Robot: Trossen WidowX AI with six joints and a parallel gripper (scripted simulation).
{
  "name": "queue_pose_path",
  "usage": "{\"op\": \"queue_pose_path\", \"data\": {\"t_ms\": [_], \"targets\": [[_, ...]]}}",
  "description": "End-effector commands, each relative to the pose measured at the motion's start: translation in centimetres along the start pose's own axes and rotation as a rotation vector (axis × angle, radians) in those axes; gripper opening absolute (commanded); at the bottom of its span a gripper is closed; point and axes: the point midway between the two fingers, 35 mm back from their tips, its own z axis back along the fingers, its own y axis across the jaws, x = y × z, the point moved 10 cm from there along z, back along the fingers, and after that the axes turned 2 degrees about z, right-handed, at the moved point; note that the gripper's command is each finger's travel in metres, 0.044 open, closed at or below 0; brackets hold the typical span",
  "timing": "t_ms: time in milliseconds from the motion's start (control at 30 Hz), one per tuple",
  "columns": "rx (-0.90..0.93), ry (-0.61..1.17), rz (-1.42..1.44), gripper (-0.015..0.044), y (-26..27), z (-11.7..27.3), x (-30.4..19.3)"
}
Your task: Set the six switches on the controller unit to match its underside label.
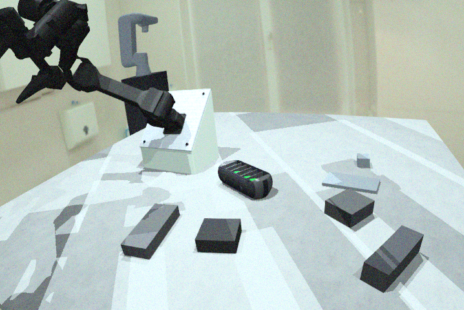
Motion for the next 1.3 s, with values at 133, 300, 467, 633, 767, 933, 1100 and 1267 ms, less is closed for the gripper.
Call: {"op": "queue_pose_path", "data": {"t_ms": [133,300,467,633,767,933,1100,1267], "targets": [[0.013,0.014,0.049,0.0269,-0.1,0.0,-0.9],[0.097,0.136,0.403,0.0137,-2.0,-0.1,-7.2],[0.165,0.3,0.759,0.0006,-5.5,0.2,-13.1],[0.206,0.5,1.098,0.0,-10.3,0.9,-17.8],[0.216,0.687,1.353,0.0,-14.7,1.7,-20.5],[0.193,0.953,1.646,0.0,-20.7,2.9,-22.1],[0.121,1.254,1.899,0.0,-26.5,4.4,-22.0],[0.036,1.482,2.046,0.0,-30.1,5.5,-20.8]]}}
